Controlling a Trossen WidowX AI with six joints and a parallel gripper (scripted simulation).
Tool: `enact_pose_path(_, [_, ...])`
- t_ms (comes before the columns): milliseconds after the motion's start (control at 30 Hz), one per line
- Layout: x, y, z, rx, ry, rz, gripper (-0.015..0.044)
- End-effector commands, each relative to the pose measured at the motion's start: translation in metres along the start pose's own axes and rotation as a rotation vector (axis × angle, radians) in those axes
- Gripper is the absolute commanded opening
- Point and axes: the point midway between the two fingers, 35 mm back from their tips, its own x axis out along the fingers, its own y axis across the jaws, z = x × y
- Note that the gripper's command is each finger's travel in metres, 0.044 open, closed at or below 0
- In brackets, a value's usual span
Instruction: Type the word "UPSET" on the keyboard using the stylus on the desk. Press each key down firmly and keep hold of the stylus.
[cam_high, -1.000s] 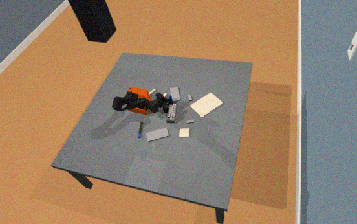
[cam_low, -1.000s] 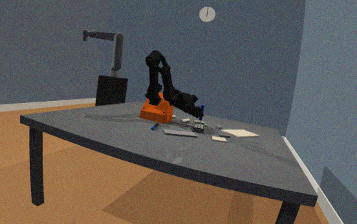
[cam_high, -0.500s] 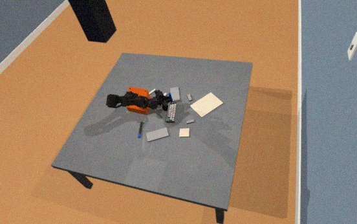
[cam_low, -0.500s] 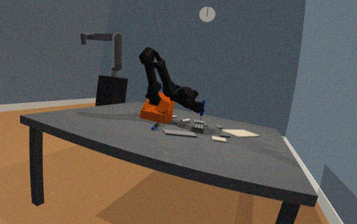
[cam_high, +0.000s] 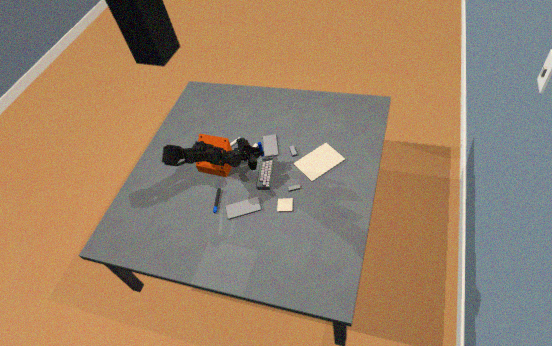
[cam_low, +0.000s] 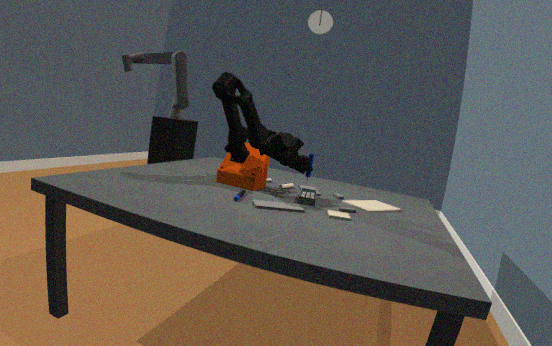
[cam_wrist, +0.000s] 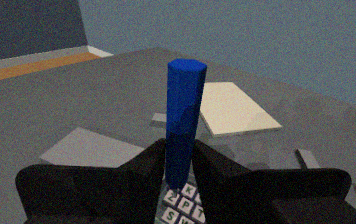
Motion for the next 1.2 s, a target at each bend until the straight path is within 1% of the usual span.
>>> enact_pose_path(0, [-0.002, 0.001, -0.001, 0.003, -0.001, -0.007, 0.0000])
enact_pose_path(333, [0.002, 0.002, -0.018, 0.003, -0.001, -0.008, 0.0000])
enact_pose_path(1000, [0.002, 0.002, -0.018, 0.003, -0.001, -0.008, 0.0000])
enact_pose_path(1100, [0.003, 0.003, -0.018, 0.003, 0.000, -0.007, 0.0079])
enact_pose_path(1167, [0.004, 0.004, -0.018, 0.003, 0.000, -0.006, 0.0081])
